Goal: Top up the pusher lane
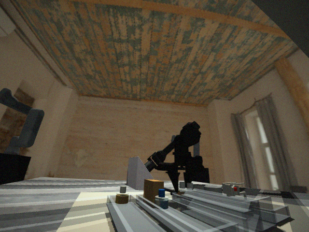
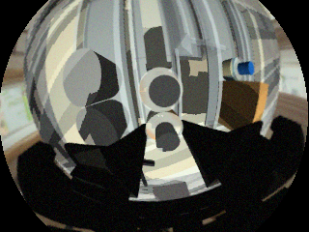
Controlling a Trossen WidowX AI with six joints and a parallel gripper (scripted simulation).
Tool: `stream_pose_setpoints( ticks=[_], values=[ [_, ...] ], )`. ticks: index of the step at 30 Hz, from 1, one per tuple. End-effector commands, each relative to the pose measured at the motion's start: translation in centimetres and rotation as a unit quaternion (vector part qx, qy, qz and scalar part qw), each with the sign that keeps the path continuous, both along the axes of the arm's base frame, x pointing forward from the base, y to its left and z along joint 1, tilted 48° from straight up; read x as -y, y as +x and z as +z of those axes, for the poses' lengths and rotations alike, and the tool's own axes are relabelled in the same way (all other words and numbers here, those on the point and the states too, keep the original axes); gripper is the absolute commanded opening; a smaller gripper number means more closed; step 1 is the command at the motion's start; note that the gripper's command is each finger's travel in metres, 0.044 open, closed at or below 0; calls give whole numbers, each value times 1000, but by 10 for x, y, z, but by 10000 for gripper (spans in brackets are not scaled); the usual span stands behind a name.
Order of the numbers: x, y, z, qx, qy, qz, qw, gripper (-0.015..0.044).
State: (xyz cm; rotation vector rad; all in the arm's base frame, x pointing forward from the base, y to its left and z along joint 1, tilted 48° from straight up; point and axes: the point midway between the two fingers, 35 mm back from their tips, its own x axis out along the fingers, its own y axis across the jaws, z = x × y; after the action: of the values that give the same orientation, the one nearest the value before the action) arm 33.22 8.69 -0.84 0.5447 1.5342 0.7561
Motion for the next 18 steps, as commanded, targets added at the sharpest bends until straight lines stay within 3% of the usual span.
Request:
stream_pose_setpoints(
  ticks=[1, 18],
  values=[
    [-2, 1, 1, 5, 5, 1, 1000, 0],
    [-1, -2, 1, 5, 5, 1, 1000, 0]
  ],
)
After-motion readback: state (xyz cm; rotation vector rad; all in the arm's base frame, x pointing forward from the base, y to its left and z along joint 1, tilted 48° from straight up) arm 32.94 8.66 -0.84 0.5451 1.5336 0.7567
